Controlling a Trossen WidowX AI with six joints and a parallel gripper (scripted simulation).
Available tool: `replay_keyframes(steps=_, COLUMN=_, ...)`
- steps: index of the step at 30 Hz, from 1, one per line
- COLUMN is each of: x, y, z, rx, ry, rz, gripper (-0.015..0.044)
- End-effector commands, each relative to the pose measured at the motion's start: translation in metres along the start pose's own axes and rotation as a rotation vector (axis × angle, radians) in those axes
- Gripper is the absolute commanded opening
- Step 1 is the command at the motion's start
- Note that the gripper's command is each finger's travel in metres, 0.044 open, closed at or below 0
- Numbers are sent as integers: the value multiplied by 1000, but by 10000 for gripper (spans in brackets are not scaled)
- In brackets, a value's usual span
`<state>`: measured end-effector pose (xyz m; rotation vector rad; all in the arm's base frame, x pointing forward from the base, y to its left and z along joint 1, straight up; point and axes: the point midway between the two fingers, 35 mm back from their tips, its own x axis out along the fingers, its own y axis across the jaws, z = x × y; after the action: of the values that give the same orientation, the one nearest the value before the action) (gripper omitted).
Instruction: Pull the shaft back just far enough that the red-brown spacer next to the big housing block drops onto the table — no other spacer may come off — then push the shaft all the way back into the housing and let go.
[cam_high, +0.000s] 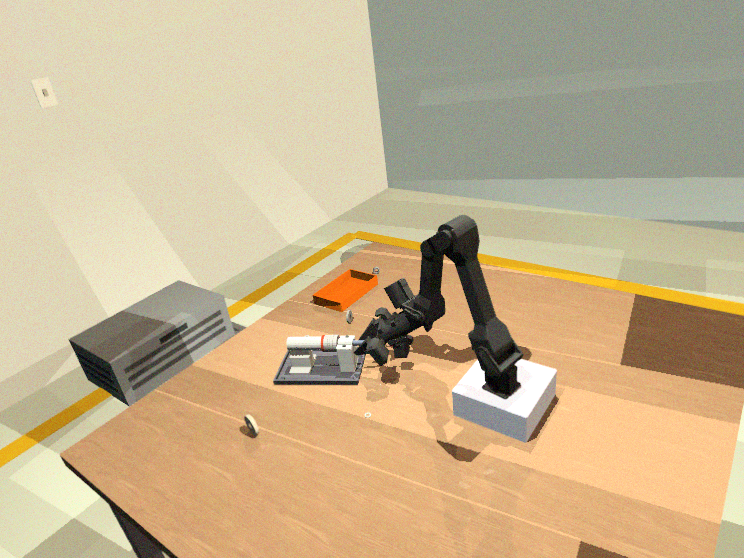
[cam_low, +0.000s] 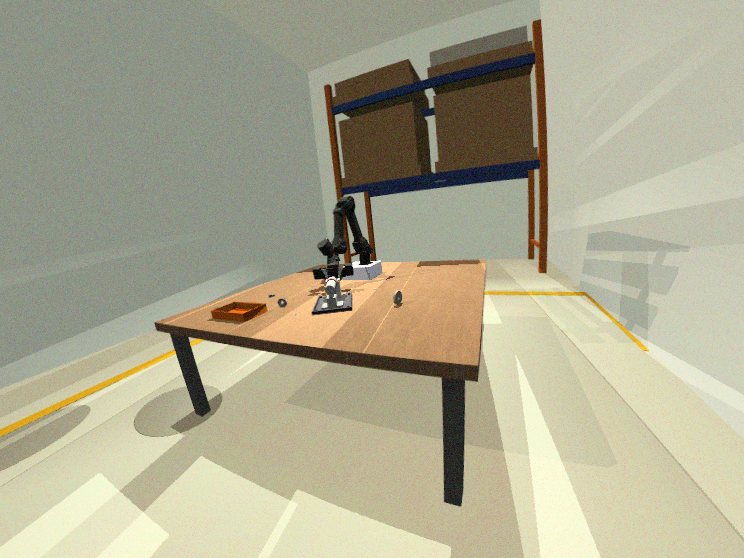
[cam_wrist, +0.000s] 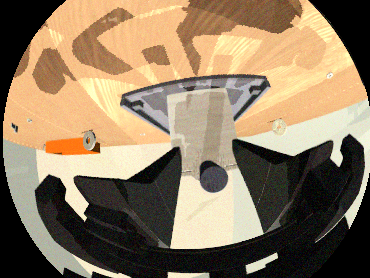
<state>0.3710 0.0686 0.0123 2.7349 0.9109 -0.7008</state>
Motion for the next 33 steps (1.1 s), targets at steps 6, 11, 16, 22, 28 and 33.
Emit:
replay_keyframes(steps=6, x=0, y=0, z=0, rx=0, ry=0, rz=0, gripper=26)
replay_keyframes(steps=11, x=-1, y=0, z=1, rx=1, ry=0, rz=3, gripper=0)
replay_keyframes(steps=16, x=-3, y=0, z=2, rx=2, ry=0, rz=3, gripper=0)
replay_keyframes(steps=22, x=-6, y=0, z=4, rx=2, ry=0, rz=3, gripper=0)
replay_keyframes(steps=28, x=-9, y=0, z=5, rx=2, ry=0, rz=3, gripper=0)
replay_keyframes(steps=33, x=-11, y=0, z=7, rx=2, ry=0, rz=3, gripper=0)
